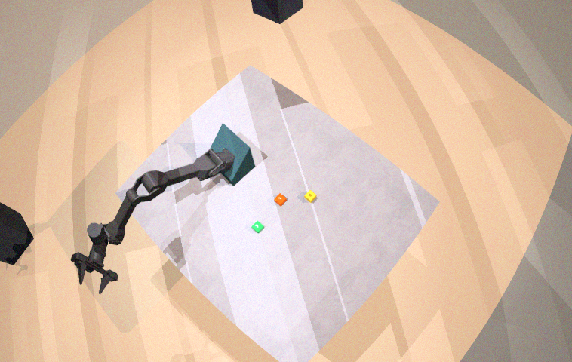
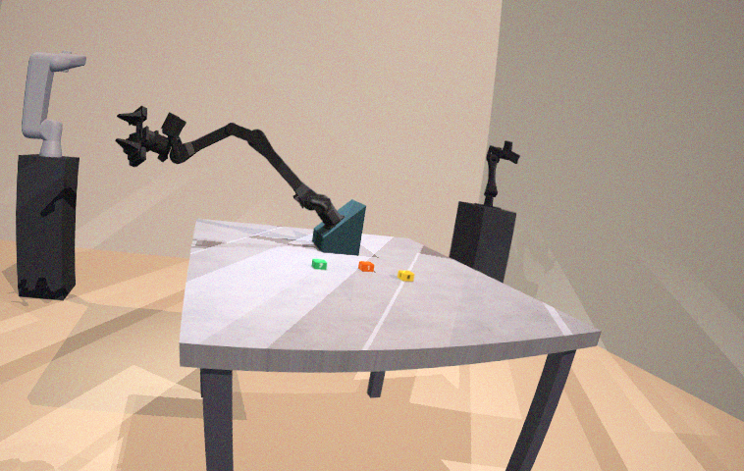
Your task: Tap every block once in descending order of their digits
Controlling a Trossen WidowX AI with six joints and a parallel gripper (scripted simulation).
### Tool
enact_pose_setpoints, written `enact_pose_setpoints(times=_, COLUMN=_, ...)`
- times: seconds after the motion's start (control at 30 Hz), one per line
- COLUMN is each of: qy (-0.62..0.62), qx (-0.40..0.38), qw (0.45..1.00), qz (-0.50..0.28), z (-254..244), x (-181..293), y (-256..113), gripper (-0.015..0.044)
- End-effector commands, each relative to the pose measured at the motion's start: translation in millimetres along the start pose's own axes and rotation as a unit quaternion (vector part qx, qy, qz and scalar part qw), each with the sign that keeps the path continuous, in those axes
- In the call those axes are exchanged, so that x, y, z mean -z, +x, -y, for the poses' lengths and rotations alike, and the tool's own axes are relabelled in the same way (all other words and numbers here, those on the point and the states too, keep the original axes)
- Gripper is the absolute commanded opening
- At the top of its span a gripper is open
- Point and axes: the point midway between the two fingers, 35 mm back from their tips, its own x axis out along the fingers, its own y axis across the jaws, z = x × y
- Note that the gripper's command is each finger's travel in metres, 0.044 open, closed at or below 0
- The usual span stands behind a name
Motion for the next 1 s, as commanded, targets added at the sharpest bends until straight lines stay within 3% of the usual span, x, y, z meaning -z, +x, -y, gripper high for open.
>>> enact_pose_setpoints(times=0.0, qy=0.004, qx=0.000, qw=1.000, qz=-0.001, z=2, x=2, y=1, gripper=0.0400)
enact_pose_setpoints(times=0.27, qy=0.085, qx=0.039, qw=0.995, qz=0.038, z=81, x=22, y=39, gripper=0.0400)
enact_pose_setpoints(times=0.53, qy=0.117, qx=0.153, qw=0.978, qz=0.082, z=188, x=65, y=58, gripper=0.0400)
enact_pose_setpoints(times=0.97, qy=0.064, qx=0.400, qw=0.913, qz=0.040, z=331, x=196, y=29, gripper=0.0400)
